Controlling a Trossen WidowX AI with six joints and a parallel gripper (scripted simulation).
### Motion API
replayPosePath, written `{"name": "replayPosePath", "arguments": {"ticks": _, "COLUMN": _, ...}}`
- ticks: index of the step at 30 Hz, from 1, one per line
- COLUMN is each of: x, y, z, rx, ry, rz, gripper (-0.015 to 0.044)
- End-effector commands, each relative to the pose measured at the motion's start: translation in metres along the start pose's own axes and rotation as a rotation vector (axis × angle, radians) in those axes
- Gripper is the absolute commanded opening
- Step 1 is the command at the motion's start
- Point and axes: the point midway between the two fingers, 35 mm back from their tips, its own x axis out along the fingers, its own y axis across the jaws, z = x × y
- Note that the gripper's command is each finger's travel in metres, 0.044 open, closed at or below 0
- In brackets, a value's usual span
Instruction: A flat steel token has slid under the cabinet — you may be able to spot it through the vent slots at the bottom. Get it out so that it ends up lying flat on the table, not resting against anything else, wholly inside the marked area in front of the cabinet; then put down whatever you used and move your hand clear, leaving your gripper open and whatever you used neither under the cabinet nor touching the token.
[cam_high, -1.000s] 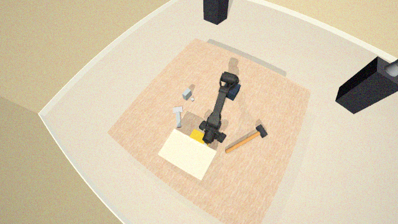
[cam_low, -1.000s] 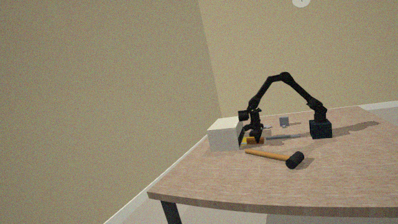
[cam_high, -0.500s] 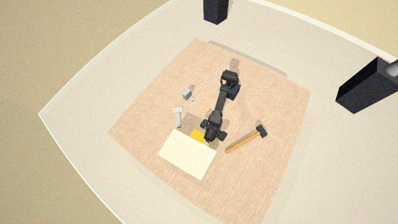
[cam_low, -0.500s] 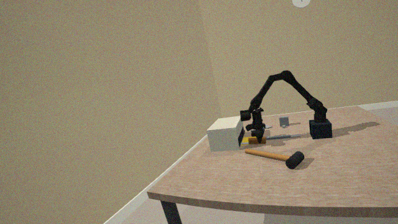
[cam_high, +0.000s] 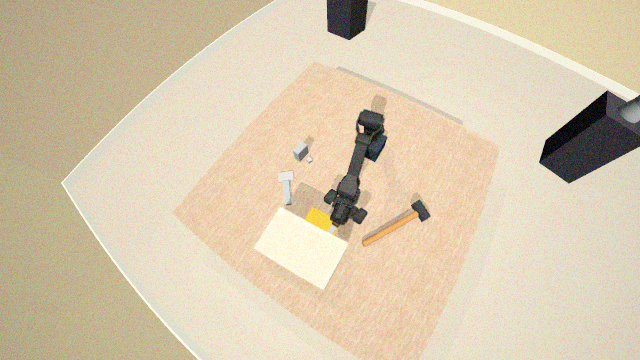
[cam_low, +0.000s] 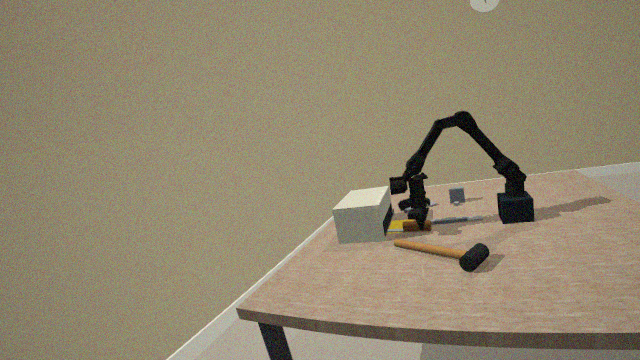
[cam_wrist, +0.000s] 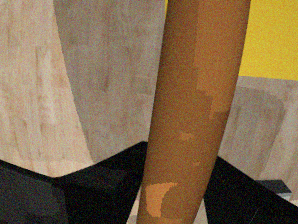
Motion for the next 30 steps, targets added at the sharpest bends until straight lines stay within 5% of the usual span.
{"name": "replayPosePath", "arguments": {"ticks": 1, "x": 0.001, "y": 0.000, "z": -0.006, "rx": 0.003, "ry": 0.005, "rz": -0.001, "gripper": 0.0000}}
{"name": "replayPosePath", "arguments": {"ticks": 30, "x": 0.001, "y": 0.001, "z": -0.035, "rx": 0.003, "ry": 0.007, "rz": -0.001, "gripper": 0.0000}}
